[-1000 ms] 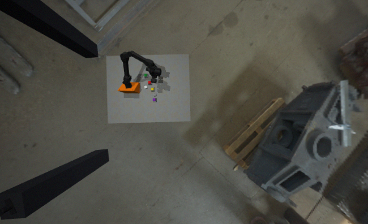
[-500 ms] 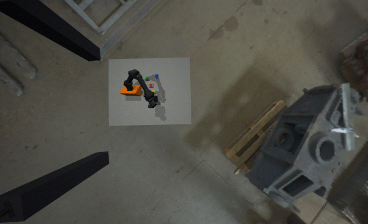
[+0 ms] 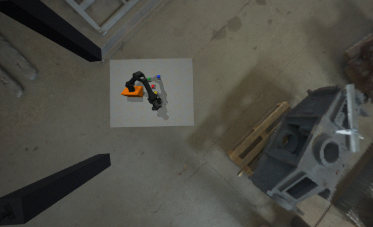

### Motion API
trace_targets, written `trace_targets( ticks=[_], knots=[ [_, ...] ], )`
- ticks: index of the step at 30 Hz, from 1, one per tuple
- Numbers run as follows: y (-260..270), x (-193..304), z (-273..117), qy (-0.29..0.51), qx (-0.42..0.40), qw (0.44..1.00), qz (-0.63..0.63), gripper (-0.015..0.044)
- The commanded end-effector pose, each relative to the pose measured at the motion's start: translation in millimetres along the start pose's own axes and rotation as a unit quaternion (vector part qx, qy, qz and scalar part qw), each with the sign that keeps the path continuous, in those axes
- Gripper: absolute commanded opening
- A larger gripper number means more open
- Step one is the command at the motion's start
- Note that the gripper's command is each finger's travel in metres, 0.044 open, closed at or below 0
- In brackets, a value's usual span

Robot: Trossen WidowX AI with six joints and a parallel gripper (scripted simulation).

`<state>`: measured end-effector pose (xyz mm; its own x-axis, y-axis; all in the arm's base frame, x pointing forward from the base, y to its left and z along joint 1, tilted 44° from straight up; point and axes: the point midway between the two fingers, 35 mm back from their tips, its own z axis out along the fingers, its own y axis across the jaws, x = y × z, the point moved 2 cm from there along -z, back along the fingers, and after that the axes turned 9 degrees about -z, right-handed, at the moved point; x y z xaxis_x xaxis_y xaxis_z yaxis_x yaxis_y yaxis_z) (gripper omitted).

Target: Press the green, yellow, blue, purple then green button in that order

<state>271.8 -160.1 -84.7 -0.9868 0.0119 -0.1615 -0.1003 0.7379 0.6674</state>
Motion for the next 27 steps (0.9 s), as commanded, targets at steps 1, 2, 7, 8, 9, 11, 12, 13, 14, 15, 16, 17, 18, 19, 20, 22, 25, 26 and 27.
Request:
trace_targets(
  ticks=[1,2,7,8,9,11,12,13,14,15,16,17,18,19,20,22,25,26,27],
  knots=[
    [-0.8,2.1,5.7,-0.005,0.000,1.000,0.005,0.0020],
    [-0.8,2.1,6.5,-0.005,0.000,1.000,0.005,0.0020],
    [-1.0,1.7,14.4,-0.005,0.000,1.000,0.005,0.0020],
    [-1.0,1.7,16.0,-0.005,0.000,1.000,0.005,0.0020],
    [-1.0,1.6,17.6,-0.005,0.000,1.000,0.005,0.0020],
    [-1.0,1.6,20.9,-0.005,0.000,1.000,0.005,0.0020],
    [-1.0,1.5,22.5,-0.005,0.000,1.000,0.005,0.0020],
    [-0.9,1.5,24.1,-0.005,0.000,1.000,0.005,0.0020],
    [-0.9,1.5,25.7,-0.005,0.000,1.000,0.005,0.0020],
    [-0.9,1.5,27.4,-0.005,0.000,1.000,0.005,0.0020],
    [-0.8,1.5,29.0,-0.005,0.000,1.000,0.005,0.0020],
    [-0.8,1.5,30.6,-0.005,0.000,1.000,0.005,0.0020],
    [-0.7,1.5,32.2,-0.005,0.000,1.000,0.005,0.0020],
    [-0.7,1.6,33.8,-0.005,0.000,1.000,0.005,0.0020],
    [-0.6,1.6,35.4,-0.005,0.000,1.000,0.005,0.0020],
    [-0.5,1.7,38.3,-0.005,0.000,1.000,0.005,0.0020],
    [-0.4,1.7,39.3,-0.005,-0.001,1.000,0.005,0.0020],
    [-0.4,1.7,39.3,-0.005,-0.001,1.000,0.005,0.0020],
    [-0.4,1.7,39.3,-0.005,-0.001,1.000,0.005,0.0020]
  ],
)
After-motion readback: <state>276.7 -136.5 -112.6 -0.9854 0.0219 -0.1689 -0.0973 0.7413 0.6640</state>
